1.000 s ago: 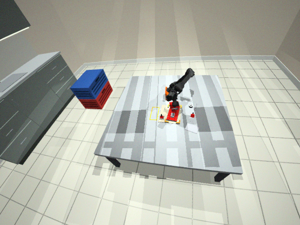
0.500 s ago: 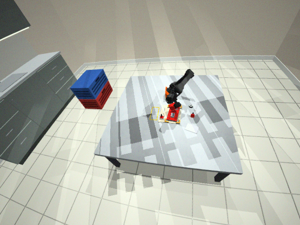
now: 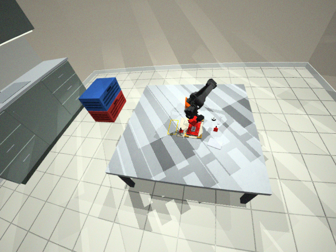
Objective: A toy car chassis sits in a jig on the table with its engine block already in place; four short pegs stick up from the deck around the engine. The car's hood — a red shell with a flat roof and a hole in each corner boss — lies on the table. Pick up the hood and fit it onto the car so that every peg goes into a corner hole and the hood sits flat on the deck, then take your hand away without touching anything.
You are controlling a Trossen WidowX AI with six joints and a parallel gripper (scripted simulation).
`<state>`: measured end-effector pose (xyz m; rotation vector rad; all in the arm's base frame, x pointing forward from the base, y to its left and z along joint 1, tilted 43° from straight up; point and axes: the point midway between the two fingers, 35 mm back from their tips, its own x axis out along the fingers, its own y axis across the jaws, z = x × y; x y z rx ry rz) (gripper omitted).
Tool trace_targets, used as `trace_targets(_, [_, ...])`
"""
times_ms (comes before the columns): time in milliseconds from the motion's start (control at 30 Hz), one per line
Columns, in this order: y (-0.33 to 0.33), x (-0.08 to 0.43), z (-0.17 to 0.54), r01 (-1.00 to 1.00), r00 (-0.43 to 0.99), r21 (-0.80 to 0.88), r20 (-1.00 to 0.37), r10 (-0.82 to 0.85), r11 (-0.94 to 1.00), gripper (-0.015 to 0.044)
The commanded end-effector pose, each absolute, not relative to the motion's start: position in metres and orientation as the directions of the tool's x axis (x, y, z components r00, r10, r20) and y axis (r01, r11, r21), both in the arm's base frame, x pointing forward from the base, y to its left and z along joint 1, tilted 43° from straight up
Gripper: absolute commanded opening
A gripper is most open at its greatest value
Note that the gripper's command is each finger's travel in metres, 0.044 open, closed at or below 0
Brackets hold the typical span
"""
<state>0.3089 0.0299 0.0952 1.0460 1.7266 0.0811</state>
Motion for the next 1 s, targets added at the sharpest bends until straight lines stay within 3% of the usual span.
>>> trace_targets(0, [0.03, 0.316, 0.096, 0.516, -0.047, 0.559, -0.738, 0.673, 0.649, 0.0])
trace_targets(667, [0.027, 0.342, 0.09, 0.109, -0.044, 0.667, -0.738, 0.674, 0.737, 0.0])
trace_targets(967, [0.028, 0.342, 0.088, 0.094, -0.044, 0.668, -0.738, 0.674, 0.738, 0.0])
